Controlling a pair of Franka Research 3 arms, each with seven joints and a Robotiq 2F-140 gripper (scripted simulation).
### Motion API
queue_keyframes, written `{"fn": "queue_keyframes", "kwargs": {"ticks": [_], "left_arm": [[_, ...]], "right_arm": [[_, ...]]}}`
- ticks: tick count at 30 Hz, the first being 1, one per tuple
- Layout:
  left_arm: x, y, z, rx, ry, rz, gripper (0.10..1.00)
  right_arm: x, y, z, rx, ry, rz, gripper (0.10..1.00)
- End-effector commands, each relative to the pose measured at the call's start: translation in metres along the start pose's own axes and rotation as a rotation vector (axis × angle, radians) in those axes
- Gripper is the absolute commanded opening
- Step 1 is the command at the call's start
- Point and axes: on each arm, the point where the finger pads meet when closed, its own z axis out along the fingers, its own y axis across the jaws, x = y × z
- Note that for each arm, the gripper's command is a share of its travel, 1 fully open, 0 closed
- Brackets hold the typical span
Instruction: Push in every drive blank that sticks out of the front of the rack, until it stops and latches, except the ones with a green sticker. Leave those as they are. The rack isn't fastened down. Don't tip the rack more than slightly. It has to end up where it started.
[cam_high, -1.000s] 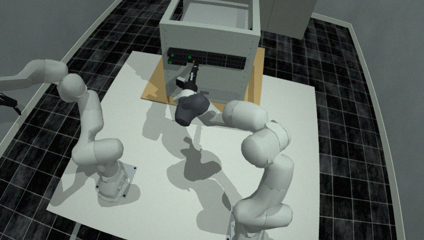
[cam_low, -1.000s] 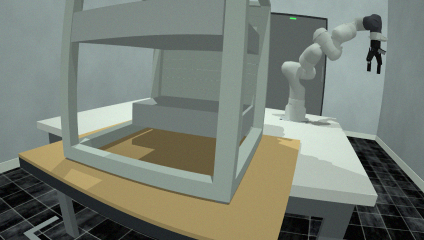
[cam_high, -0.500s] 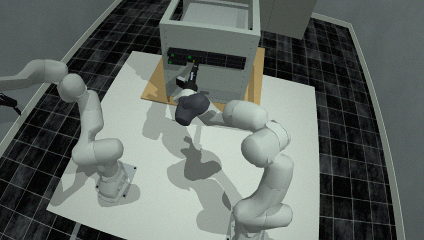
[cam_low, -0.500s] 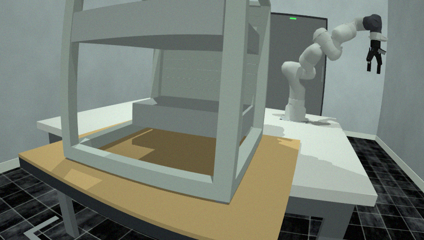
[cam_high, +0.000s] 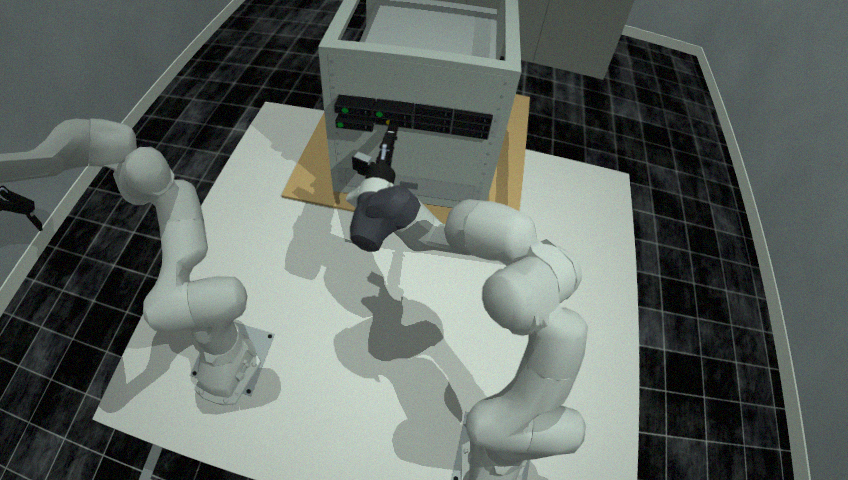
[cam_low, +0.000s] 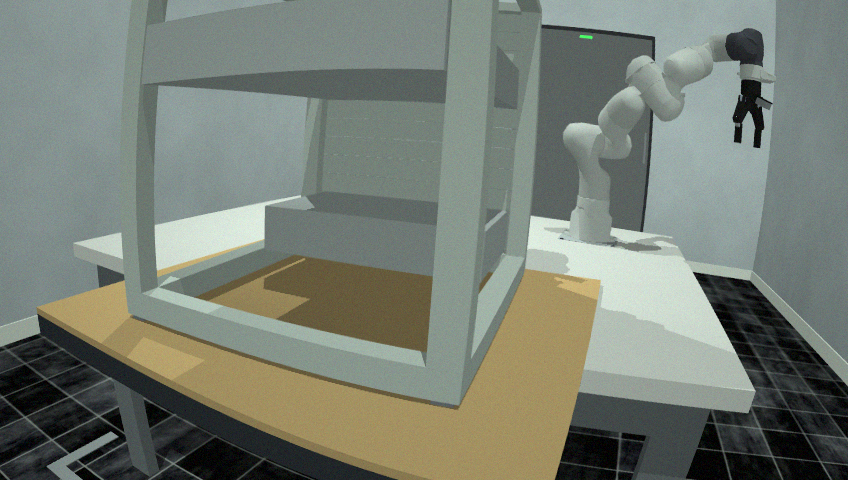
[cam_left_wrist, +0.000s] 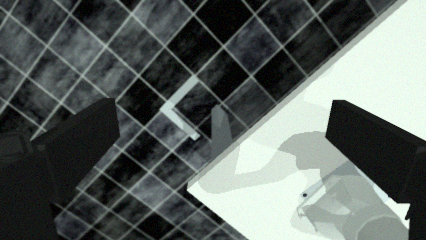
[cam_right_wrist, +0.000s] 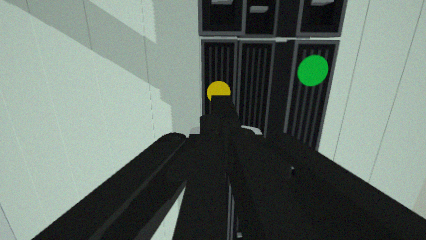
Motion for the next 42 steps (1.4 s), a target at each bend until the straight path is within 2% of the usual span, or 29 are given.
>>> {"fn": "queue_keyframes", "kwargs": {"ticks": [1, 42], "left_arm": [[0.0, 0.0004, -0.0004, -0.002, 0.001, -0.005, 1.0], [0.0, 0.0004, -0.0004, -0.002, 0.001, -0.005, 1.0]], "right_arm": [[0.0008, -0.0017, 0.0007, 0.002, 0.003, -0.006, 0.099], [0.0008, -0.0017, -0.0036, 0.002, 0.003, -0.006, 0.099]]}}
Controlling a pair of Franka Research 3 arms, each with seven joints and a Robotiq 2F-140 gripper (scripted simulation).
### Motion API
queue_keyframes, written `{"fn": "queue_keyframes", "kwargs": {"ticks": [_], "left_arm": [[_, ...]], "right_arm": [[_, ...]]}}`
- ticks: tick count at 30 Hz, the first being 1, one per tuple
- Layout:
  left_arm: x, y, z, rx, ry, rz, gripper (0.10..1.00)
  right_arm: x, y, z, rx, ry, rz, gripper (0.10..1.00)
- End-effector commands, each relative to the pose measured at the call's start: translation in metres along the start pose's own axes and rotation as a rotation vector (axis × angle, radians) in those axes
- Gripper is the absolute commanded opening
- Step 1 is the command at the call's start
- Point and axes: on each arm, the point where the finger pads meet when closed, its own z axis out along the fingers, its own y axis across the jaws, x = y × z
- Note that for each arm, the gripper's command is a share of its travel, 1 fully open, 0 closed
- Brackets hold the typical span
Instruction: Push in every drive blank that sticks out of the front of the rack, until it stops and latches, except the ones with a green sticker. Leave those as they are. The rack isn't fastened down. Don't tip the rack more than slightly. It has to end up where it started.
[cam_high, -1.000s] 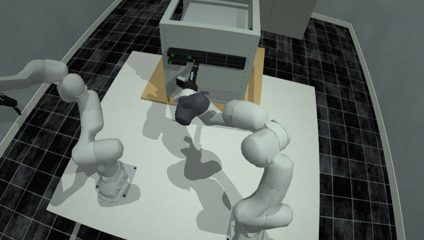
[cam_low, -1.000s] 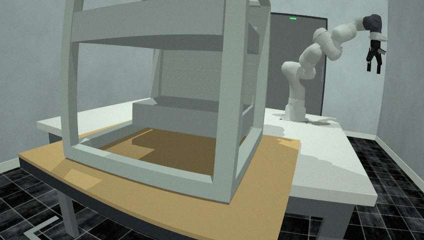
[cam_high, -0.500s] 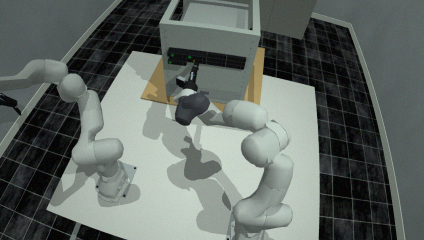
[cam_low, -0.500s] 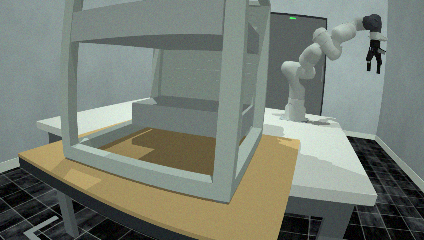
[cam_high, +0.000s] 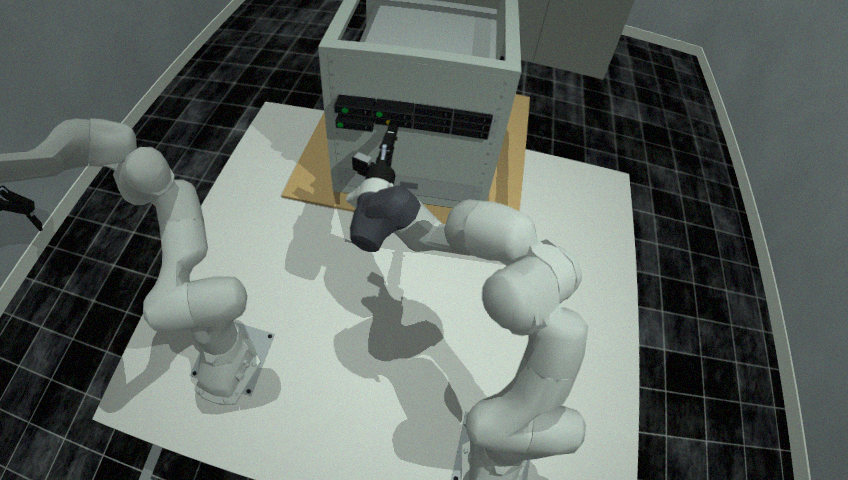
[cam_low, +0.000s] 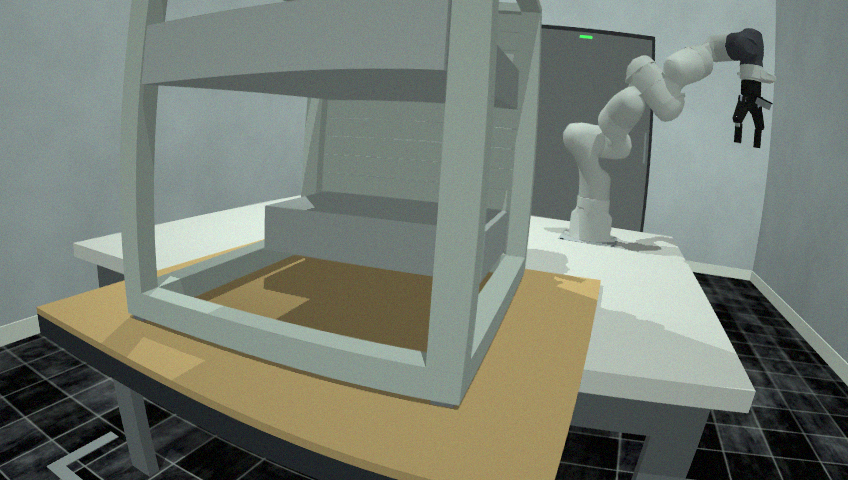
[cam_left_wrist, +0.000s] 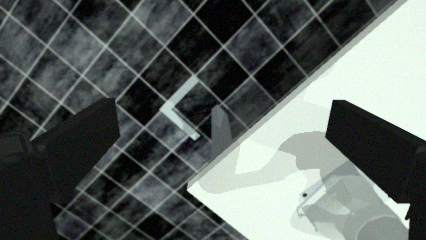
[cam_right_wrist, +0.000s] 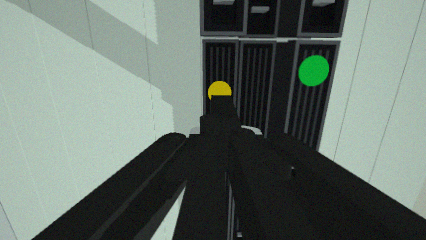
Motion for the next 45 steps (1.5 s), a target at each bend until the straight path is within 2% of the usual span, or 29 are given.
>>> {"fn": "queue_keyframes", "kwargs": {"ticks": [1, 13, 20, 36, 37, 45], "left_arm": [[0.0, 0.0, 0.0, -0.002, 0.002, -0.005, 1.0], [0.0, 0.0, 0.0, -0.002, 0.002, -0.005, 1.0], [0.0, 0.0, 0.0, -0.002, 0.002, -0.005, 1.0], [0.0, 0.0, 0.0, -0.002, 0.002, -0.005, 1.0], [0.0, 0.0, 0.0, -0.002, 0.002, -0.005, 1.0], [0.0, 0.0, 0.0, -0.002, 0.002, -0.005, 1.0]], "right_arm": [[0.001, -0.001, -0.006, 0.001, 0.002, -0.004, 0.099], [0.001, -0.001, -0.068, 0.001, 0.002, -0.004, 0.099], [0.001, -0.001, -0.081, 0.001, 0.002, -0.004, 0.099], [0.001, -0.001, -0.081, 0.001, 0.002, -0.004, 0.099], [0.001, -0.001, -0.081, 0.001, 0.002, -0.004, 1.0], [0.001, -0.001, -0.081, 0.001, 0.002, -0.004, 1.0]]}}
